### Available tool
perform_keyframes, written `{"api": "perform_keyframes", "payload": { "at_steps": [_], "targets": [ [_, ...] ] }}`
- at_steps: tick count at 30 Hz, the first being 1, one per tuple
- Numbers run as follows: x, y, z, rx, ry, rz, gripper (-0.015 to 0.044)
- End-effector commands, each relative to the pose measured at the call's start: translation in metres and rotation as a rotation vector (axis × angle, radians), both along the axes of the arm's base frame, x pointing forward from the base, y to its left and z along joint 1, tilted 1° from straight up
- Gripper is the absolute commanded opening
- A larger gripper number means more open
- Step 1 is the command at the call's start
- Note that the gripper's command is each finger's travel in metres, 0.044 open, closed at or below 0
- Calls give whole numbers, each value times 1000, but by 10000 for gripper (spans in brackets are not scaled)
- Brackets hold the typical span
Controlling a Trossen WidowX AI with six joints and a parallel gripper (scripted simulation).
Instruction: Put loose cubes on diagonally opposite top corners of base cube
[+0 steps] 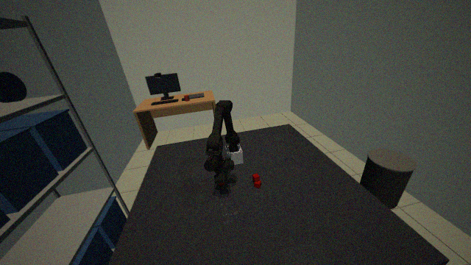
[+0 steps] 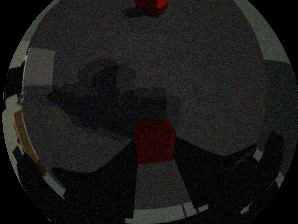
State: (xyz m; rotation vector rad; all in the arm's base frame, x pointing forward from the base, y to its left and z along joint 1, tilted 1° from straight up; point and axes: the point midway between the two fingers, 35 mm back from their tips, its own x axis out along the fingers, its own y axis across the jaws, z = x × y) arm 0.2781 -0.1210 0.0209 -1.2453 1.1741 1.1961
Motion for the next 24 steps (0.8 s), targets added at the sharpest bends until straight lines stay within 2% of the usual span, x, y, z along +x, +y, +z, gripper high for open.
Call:
{"api": "perform_keyframes", "payload": {
  "at_steps": [1,11,16,24],
  "targets": [
    [1,0,19,-4,-13,6,105],
    [-5,2,49,-4,-13,6,105],
    [-4,4,49,-3,-13,-7,105],
    [8,25,48,6,-14,-159,105]
  ]
}}
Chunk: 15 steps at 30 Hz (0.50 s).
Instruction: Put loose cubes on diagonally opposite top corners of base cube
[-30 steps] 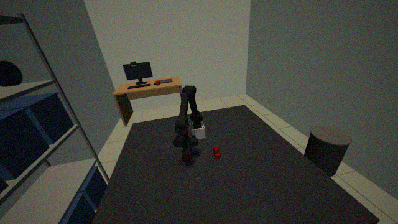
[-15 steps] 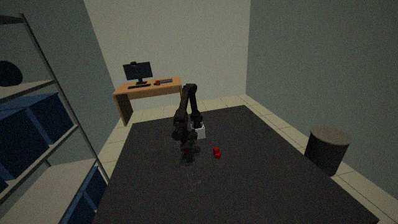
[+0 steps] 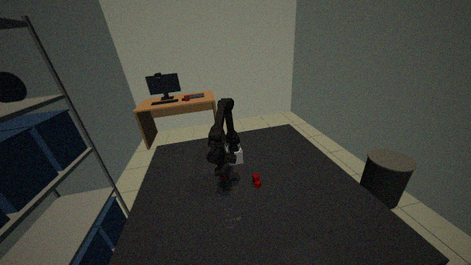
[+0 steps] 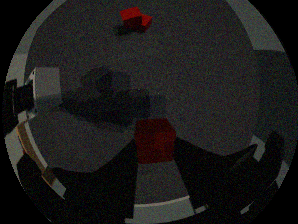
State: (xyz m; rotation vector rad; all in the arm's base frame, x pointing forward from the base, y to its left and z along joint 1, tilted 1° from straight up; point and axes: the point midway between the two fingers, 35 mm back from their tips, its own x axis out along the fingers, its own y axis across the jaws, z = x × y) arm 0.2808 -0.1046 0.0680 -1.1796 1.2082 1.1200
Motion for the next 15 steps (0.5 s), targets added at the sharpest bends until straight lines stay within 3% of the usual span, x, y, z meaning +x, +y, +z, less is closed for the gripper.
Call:
{"api": "perform_keyframes", "payload": {
  "at_steps": [1,15],
  "targets": [
    [6,12,1,3,-3,-84,105],
    [22,53,0,21,-4,-356,105]
  ]
}}
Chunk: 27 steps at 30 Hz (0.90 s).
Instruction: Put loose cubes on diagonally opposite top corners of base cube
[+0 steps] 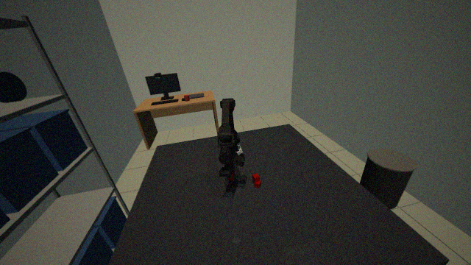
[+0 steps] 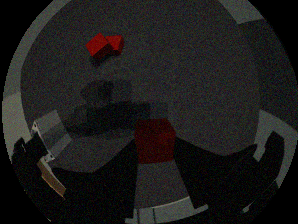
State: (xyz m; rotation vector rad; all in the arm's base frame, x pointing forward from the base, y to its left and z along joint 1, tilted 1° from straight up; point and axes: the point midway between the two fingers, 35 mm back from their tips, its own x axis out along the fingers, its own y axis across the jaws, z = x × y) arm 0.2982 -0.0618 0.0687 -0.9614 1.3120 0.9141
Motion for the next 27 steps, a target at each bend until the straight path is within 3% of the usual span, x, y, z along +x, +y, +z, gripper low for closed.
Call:
{"api": "perform_keyframes", "payload": {
  "at_steps": [1,27],
  "targets": [
    [5,13,-1,3,1,-93,105],
    [17,96,-5,37,2,-597,105]
  ]
}}
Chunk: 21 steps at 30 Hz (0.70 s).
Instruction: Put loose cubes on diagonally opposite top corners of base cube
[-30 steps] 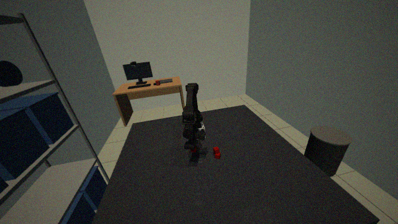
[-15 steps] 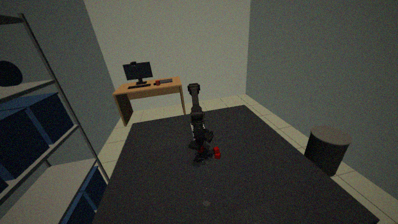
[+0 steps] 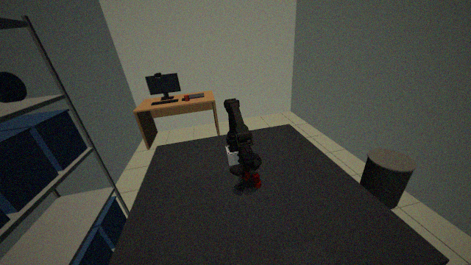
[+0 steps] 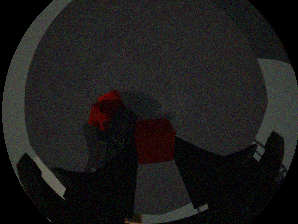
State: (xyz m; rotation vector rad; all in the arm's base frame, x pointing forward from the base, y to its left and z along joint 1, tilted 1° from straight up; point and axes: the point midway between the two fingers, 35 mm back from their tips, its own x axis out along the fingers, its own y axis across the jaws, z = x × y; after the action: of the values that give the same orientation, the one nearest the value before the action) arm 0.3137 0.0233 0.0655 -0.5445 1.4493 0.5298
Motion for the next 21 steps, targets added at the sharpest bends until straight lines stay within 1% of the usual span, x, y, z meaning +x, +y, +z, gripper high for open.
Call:
{"api": "perform_keyframes", "payload": {
  "at_steps": [1,18,21],
  "targets": [
    [2,15,-1,4,0,-93,105],
    [-4,71,-4,27,4,-423,105],
    [-5,76,-4,29,4,-452,105]
  ]
}}
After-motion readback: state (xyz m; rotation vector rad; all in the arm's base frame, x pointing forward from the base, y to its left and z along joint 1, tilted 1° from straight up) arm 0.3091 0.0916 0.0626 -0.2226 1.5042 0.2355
